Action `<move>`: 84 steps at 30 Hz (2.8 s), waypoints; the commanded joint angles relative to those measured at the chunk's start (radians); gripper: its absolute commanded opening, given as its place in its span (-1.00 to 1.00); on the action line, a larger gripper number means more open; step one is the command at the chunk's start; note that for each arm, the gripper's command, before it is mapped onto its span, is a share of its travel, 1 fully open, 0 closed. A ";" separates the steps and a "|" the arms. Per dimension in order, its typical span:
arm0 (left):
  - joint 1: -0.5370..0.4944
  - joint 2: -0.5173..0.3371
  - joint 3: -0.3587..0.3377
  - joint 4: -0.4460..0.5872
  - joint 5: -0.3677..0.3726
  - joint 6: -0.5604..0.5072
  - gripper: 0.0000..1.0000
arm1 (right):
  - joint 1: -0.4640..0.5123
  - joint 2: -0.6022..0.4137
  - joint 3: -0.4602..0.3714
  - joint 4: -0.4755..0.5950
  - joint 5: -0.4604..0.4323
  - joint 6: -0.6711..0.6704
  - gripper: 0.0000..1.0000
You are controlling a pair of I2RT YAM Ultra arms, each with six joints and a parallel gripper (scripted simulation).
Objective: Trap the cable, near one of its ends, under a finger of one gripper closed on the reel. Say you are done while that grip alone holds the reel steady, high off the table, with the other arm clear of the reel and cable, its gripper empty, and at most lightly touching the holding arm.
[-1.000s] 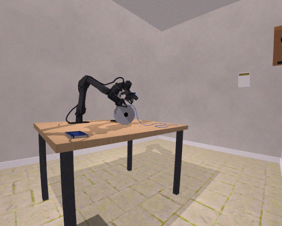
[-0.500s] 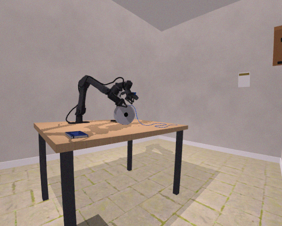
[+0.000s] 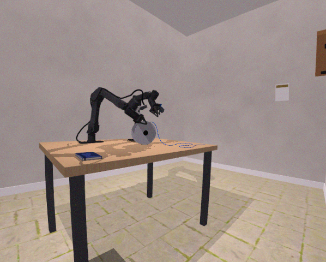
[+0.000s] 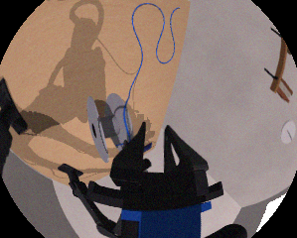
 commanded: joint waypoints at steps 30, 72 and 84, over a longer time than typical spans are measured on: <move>0.148 0.038 0.128 -0.094 0.116 0.165 -0.40 | -0.012 -0.025 0.031 -0.012 -0.013 0.000 -1.00; 0.159 -0.025 0.057 0.083 0.087 0.423 -0.40 | -0.011 -0.070 0.224 -0.240 -0.012 0.004 -1.00; 0.166 -0.077 -0.011 0.239 0.061 0.660 -0.40 | -0.012 -0.039 0.343 -0.354 -0.013 0.004 -1.00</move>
